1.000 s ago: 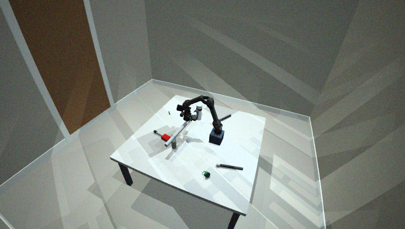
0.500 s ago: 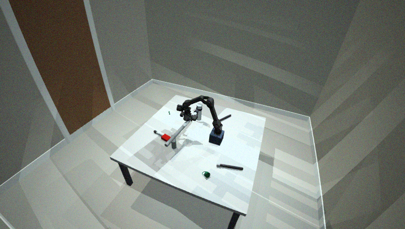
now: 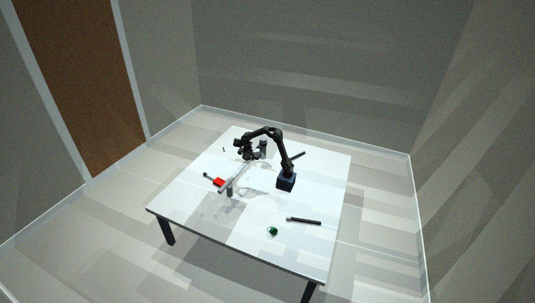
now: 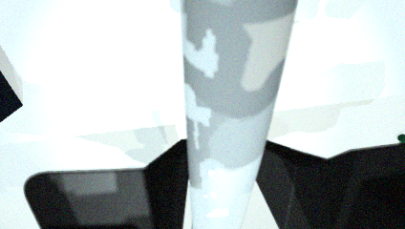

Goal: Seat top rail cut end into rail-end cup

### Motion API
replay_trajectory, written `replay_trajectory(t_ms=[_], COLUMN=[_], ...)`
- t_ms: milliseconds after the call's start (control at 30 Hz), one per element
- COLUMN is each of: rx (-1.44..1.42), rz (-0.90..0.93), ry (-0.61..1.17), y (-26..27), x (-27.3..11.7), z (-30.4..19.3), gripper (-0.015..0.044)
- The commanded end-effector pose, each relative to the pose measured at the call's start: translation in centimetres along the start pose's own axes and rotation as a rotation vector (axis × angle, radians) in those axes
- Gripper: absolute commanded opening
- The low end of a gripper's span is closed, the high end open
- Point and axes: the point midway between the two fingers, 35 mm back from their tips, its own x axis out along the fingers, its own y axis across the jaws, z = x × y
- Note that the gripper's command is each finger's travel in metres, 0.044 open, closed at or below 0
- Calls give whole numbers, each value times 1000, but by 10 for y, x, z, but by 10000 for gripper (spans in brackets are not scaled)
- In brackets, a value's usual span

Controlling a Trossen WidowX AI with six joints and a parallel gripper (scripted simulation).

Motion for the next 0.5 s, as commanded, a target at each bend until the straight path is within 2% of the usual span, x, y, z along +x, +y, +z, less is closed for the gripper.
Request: replay_trajectory(t_ms=[0, 467], rx=[-4, -4], rz=[-4, -4], ry=[9, 10], y=[-1, -2], x=[-1, -2], z=[-4, -6], gripper=[0, 0])
